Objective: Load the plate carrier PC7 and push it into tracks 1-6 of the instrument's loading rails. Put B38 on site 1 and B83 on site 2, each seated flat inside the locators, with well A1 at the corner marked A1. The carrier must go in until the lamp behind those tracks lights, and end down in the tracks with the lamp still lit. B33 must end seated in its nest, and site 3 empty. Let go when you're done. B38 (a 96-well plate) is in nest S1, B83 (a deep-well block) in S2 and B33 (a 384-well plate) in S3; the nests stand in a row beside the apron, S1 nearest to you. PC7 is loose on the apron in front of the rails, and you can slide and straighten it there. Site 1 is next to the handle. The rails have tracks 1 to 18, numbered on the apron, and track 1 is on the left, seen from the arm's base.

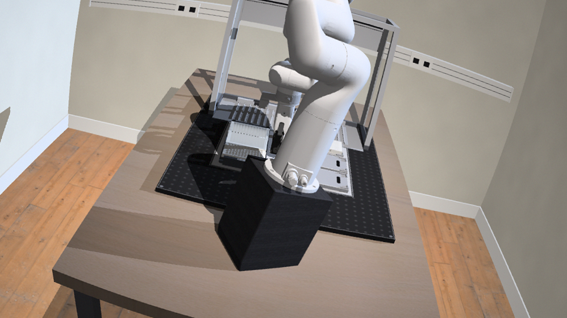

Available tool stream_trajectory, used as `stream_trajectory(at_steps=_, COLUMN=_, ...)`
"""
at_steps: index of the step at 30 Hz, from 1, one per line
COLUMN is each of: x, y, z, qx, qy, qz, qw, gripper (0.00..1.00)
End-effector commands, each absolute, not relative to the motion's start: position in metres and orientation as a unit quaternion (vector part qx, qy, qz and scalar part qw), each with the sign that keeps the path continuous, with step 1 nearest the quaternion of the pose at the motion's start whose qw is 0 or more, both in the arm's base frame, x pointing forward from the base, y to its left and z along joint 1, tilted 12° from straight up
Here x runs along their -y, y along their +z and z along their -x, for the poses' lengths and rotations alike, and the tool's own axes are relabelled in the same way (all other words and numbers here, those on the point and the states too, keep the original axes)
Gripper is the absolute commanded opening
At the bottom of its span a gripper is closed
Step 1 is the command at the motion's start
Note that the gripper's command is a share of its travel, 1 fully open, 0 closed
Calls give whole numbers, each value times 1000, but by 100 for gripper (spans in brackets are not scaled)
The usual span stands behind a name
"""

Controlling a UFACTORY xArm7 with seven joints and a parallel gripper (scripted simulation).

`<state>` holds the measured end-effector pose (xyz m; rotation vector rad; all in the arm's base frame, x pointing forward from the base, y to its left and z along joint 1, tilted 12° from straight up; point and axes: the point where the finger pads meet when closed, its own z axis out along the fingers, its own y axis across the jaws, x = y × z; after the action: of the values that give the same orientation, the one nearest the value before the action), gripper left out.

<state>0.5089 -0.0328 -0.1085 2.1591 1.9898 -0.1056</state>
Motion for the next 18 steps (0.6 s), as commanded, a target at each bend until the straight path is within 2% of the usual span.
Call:
stream_trajectory(at_steps=1, x=33, y=-110, z=-511, qx=-674, qy=-34, qz=-731, qw=103, gripper=100)
stream_trajectory(at_steps=18, x=34, y=-117, z=-511, qx=-674, qy=-34, qz=-731, qw=103, gripper=100)
